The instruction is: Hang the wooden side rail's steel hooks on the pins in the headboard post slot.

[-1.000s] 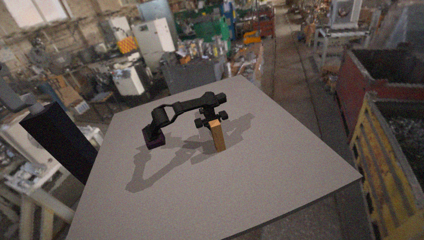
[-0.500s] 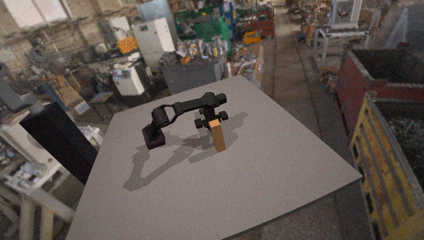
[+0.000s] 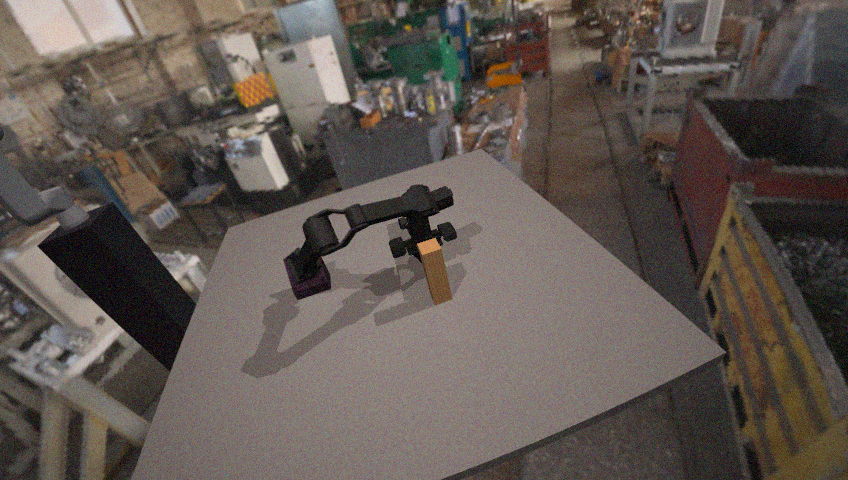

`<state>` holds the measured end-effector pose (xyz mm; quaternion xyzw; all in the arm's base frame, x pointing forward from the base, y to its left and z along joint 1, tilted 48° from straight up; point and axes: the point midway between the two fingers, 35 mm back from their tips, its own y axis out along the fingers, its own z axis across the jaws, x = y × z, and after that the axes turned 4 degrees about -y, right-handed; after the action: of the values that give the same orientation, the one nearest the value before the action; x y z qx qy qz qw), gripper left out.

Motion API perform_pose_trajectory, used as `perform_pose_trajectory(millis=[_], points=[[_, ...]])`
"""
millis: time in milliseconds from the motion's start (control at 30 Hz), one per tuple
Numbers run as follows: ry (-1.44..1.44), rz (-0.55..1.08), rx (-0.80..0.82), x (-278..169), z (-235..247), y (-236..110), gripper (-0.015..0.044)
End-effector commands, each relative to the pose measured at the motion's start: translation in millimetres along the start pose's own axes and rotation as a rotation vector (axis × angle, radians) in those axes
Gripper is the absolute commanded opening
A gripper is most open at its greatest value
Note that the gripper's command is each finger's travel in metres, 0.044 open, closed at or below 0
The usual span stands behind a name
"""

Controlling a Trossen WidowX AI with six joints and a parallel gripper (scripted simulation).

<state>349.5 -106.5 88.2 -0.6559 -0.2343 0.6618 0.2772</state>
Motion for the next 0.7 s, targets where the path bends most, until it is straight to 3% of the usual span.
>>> perform_pose_trajectory(millis=[0, 133, 533, 667], points=[[0.000, 0.007, -0.011, -0.5, -1.5, -1.9, 0.0000], [0.000, 0.007, -0.011, -0.5, -1.5, -1.2, 0.0000], [-0.001, 0.000, -0.002, 0.1, -0.1, 0.1, 0.0315], [-0.001, 0.002, -0.005, 0.6, -0.6, -15.4, 0.0420]])
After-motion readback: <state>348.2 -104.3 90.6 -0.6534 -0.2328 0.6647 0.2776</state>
